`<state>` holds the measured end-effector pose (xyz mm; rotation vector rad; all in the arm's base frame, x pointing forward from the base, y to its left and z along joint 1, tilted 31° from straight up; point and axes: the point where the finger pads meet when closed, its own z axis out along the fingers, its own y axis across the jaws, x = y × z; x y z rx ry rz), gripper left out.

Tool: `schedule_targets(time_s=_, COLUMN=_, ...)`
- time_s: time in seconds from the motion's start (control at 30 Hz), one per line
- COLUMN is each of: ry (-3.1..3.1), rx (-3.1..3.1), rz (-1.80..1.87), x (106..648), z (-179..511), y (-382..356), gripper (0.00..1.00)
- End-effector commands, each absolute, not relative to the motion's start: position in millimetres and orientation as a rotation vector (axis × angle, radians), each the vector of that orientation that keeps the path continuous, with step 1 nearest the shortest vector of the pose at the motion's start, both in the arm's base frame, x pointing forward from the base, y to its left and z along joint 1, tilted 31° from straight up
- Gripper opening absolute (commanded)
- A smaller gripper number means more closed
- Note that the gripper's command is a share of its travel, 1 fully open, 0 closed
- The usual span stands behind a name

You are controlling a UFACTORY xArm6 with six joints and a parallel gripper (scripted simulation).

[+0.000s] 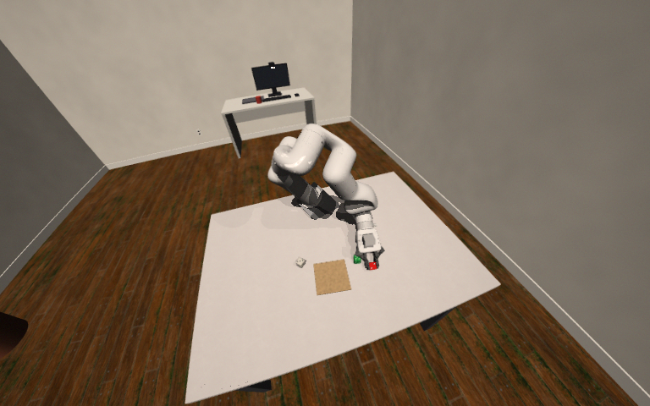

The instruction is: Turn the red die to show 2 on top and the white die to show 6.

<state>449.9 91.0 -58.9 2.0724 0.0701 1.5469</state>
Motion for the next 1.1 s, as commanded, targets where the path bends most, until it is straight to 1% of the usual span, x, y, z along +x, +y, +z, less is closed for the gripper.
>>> schedule_targets(time_s=0.0, ry=0.069, rx=2.072, rz=1.550, x=450.6, z=-58.1, y=92.1, gripper=0.27)
schedule_targets(time_s=0.2, ry=0.069, rx=2.072, rz=1.550, x=450.6, z=-58.1, y=92.1, gripper=0.27)
schedule_targets(time_s=0.23, ry=0.069, rx=2.072, rz=1.550, x=450.6, z=-58.1, y=92.1, gripper=0.31)
schedule_targets(time_s=0.3, ry=0.069, rx=2.072, rz=1.550, x=450.6, z=-58.1, y=92.1, gripper=0.31)
schedule_targets(time_s=0.33, ry=0.069, rx=2.072, rz=1.550, x=450.6, z=-58.1, y=92.1, gripper=0.35)
schedule_targets(time_s=0.4, ry=0.069, rx=2.072, rz=1.550, x=450.6, z=-58.1, y=92.1, gripper=0.35)
schedule_targets(time_s=0.43, ry=0.069, rx=2.072, rz=1.550, x=450.6, z=-58.1, y=92.1, gripper=0.39)
schedule_targets(time_s=0.5, ry=0.069, rx=2.072, rz=1.550, x=450.6, z=-58.1, y=92.1, gripper=0.39)
schedule_targets(time_s=0.53, ry=0.069, rx=2.072, rz=1.550, x=450.6, z=-58.1, y=92.1, gripper=0.43)
schedule_targets(time_s=0.6, ry=0.069, rx=2.072, rz=1.550, x=450.6, z=-58.1, y=92.1, gripper=0.43)
schedule_targets(time_s=0.63, ry=0.069, rx=2.072, rz=1.550, x=450.6, z=-58.1, y=92.1, gripper=0.47)
schedule_targets(time_s=1.07, ry=0.069, rx=2.072, rz=1.550, x=450.6, z=-58.1, y=92.1, gripper=0.47)
